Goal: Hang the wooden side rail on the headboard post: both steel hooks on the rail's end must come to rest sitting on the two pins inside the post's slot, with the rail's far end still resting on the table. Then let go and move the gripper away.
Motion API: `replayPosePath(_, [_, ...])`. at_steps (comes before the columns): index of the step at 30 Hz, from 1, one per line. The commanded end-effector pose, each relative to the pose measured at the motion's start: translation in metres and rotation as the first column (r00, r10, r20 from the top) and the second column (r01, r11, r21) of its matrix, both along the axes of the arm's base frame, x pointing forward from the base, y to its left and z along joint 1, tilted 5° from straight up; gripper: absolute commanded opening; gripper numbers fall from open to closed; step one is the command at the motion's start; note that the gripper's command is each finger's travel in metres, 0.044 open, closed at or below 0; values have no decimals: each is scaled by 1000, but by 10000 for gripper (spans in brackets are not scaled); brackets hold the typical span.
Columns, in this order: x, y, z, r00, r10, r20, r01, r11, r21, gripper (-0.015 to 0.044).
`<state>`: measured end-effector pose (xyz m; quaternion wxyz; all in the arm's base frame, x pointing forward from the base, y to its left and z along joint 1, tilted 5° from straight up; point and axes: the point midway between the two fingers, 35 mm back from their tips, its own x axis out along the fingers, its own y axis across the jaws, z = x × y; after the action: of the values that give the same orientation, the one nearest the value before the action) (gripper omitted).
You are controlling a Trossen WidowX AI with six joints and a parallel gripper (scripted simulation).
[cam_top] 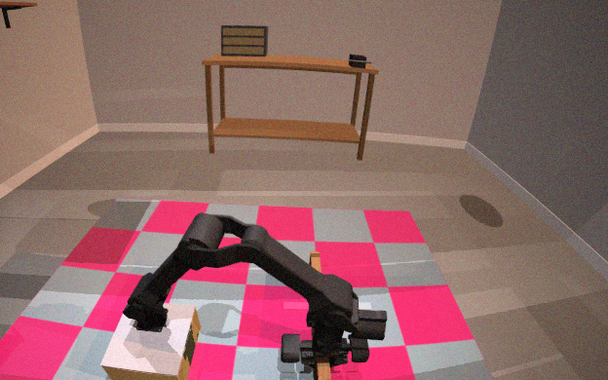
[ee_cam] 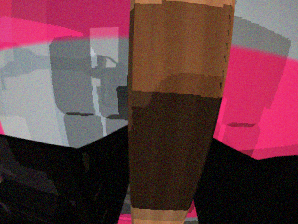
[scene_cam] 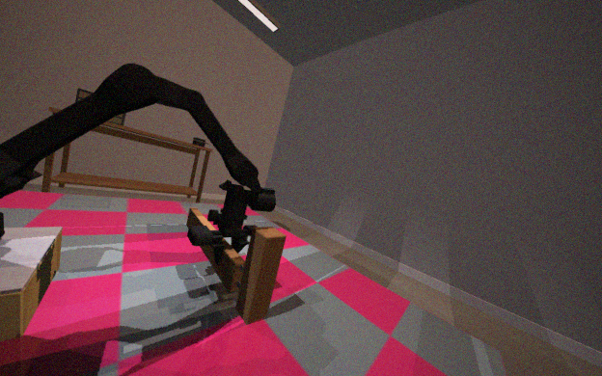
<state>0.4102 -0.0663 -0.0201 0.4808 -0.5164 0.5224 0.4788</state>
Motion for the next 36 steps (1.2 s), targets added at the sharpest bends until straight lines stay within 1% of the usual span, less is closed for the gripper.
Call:
replayPosePath(1, [1,1,4,1000,1,4,-1,1000,3,0])
replayPosePath(36, [1,1,10,1000,1,4,-1,1000,3,0])
